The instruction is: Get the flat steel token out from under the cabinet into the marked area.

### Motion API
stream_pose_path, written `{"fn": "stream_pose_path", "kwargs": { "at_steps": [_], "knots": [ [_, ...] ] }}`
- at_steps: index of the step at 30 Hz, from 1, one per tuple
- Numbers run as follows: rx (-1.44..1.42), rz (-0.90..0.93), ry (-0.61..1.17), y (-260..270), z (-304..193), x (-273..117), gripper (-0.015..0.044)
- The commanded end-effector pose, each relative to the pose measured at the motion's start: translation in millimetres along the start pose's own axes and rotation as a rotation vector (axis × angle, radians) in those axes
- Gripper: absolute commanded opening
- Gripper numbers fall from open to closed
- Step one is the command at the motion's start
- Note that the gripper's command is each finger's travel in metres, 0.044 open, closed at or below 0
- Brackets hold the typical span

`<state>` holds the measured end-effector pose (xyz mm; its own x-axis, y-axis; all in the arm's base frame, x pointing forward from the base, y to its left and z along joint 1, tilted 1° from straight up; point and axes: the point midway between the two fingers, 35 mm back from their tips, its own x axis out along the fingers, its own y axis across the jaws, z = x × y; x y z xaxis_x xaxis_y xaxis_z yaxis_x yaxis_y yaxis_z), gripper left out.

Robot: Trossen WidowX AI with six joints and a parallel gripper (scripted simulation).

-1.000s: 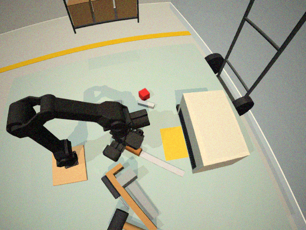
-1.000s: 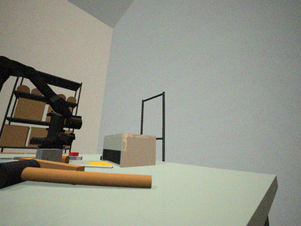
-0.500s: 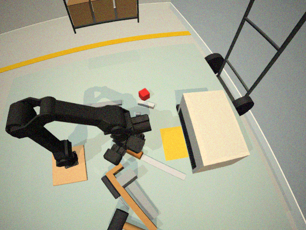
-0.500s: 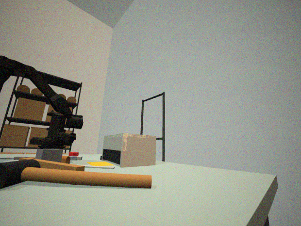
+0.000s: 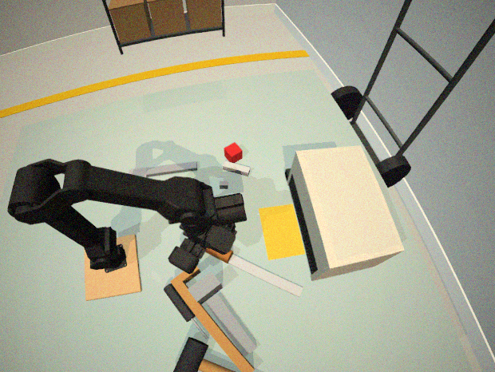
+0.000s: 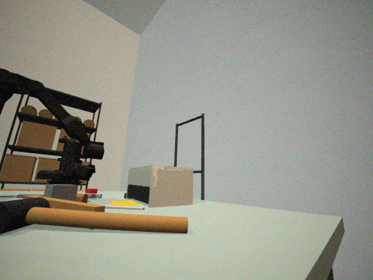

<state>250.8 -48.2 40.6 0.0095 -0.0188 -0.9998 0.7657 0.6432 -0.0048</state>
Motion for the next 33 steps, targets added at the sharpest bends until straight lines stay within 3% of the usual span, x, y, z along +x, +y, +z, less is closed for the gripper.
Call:
{"fn": "stream_pose_path", "kwargs": {
  "at_steps": [1, 33],
  "knots": [
    [-0.001, 0.002, -0.004, -3, 4, -1, 0.0],
    [-0.001, -0.001, -0.006, -29, 23, -1, 0.0]
  ]
}}
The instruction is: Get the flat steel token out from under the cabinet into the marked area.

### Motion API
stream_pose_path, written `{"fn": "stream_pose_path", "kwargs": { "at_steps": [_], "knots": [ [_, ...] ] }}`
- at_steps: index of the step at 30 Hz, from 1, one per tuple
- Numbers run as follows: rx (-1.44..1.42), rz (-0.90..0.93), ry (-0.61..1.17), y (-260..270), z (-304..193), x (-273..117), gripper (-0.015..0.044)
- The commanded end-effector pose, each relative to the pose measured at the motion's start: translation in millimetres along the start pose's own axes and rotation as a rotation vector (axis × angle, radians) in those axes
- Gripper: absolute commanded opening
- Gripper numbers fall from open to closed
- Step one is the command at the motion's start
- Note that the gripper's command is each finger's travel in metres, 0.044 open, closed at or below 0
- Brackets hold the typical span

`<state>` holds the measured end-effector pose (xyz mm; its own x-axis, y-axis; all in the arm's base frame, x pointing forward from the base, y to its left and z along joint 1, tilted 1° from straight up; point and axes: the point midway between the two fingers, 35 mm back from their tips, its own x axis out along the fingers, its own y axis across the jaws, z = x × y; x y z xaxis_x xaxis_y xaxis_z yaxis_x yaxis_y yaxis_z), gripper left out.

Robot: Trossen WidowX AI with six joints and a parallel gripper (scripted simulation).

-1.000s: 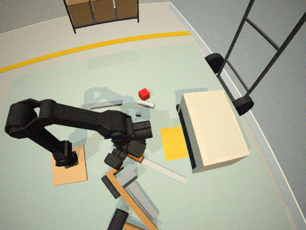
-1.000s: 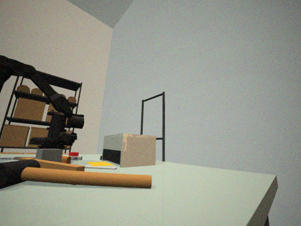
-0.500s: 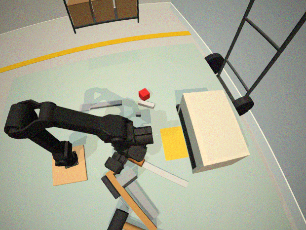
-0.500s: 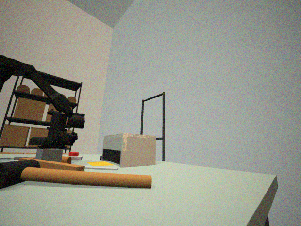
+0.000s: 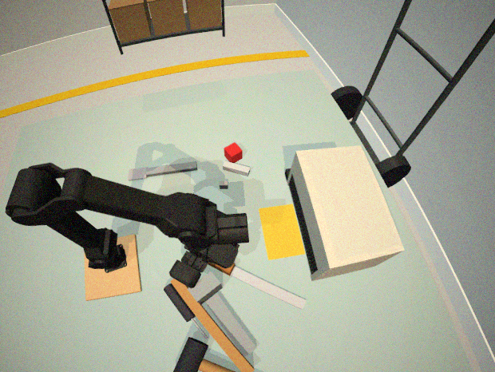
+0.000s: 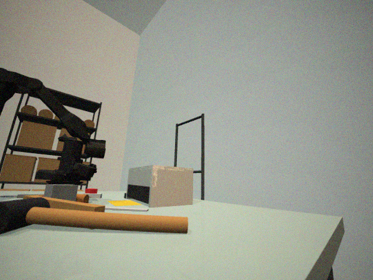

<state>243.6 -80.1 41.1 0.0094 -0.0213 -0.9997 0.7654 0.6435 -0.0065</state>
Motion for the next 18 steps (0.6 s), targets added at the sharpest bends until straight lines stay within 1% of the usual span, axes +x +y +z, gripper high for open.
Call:
{"fn": "stream_pose_path", "kwargs": {
  "at_steps": [1, 18],
  "knots": [
    [0.0, 0.001, -0.004, -3, 4, -1, 0.0],
    [0.0, 0.0, -0.004, -18, 13, -1, 0.0]
  ]
}}
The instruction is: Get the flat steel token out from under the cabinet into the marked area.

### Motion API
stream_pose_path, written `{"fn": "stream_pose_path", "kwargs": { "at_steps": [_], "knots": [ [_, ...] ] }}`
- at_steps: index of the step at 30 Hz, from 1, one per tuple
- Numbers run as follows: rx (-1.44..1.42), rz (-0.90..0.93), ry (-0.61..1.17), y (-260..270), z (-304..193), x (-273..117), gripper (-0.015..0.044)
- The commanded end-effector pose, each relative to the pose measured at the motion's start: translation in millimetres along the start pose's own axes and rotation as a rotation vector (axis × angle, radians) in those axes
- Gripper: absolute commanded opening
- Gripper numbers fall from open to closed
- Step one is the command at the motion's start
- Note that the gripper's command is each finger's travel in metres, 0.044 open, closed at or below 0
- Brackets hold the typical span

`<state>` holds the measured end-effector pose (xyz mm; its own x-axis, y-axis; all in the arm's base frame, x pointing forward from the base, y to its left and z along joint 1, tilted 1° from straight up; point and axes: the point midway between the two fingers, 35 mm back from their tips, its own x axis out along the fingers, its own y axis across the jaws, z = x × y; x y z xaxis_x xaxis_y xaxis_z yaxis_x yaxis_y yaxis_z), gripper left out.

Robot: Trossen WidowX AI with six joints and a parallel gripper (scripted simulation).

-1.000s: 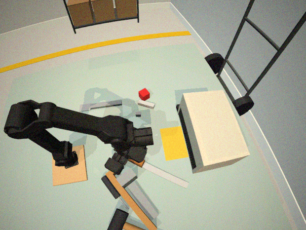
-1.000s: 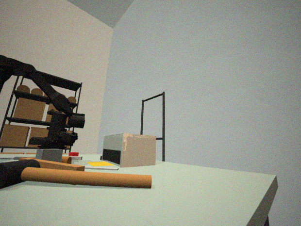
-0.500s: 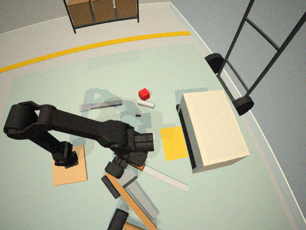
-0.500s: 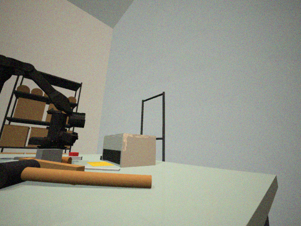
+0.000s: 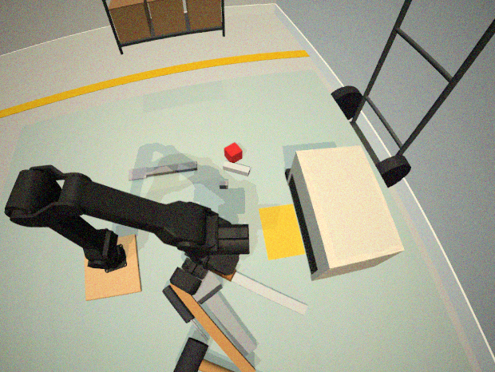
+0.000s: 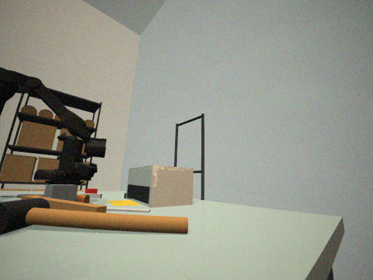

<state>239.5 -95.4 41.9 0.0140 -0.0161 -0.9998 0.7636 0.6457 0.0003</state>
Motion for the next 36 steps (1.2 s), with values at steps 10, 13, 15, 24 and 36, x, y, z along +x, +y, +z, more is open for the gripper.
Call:
{"fn": "stream_pose_path", "kwargs": {
  "at_steps": [10, 13, 15, 24, 36],
  "knots": [
    [0.002, -0.008, -0.006, -14, 8, -1, 0.0],
    [0.002, -0.008, -0.006, -17, 8, -1, 0.0],
    [0.002, -0.008, -0.006, -20, 8, -1, 0.0],
    [0.002, -0.009, -0.006, -29, 9, -1, 0.0],
    [0.002, -0.01, -0.006, -41, 10, -1, 0.0]
  ]
}}
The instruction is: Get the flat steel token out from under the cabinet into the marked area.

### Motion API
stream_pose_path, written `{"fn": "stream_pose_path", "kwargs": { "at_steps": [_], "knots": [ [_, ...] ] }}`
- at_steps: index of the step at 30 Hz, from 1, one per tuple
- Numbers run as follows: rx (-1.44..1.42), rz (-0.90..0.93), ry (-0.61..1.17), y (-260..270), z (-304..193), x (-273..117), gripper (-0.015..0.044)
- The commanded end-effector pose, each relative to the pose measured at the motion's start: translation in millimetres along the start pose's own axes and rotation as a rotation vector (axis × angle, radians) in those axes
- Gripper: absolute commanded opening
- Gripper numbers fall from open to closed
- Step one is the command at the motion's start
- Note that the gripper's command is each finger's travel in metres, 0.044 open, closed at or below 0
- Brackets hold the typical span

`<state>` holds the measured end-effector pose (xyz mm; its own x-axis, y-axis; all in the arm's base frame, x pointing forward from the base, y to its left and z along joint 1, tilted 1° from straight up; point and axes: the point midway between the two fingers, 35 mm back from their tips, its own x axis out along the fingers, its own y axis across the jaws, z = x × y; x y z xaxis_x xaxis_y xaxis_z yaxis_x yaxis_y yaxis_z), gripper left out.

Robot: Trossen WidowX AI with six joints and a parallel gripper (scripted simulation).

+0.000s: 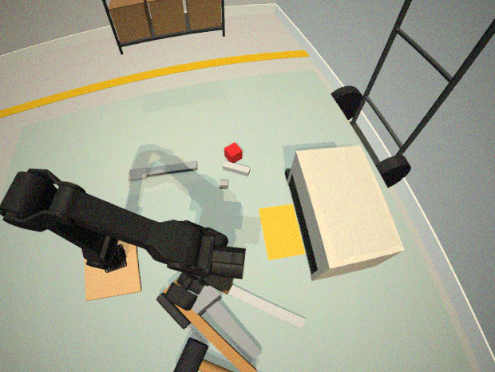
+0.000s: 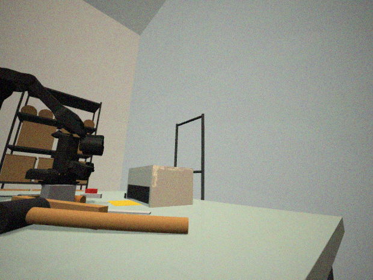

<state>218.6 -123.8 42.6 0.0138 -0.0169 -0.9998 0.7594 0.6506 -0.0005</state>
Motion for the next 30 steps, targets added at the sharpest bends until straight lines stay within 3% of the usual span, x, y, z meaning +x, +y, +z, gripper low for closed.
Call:
{"fn": "stream_pose_path", "kwargs": {
  "at_steps": [1, 30],
  "knots": [
    [0.009, -0.009, -0.006, -8, 2, 0, 0.0],
    [0.009, -0.011, -0.006, -30, 5, -1, 0.0]
  ]
}}
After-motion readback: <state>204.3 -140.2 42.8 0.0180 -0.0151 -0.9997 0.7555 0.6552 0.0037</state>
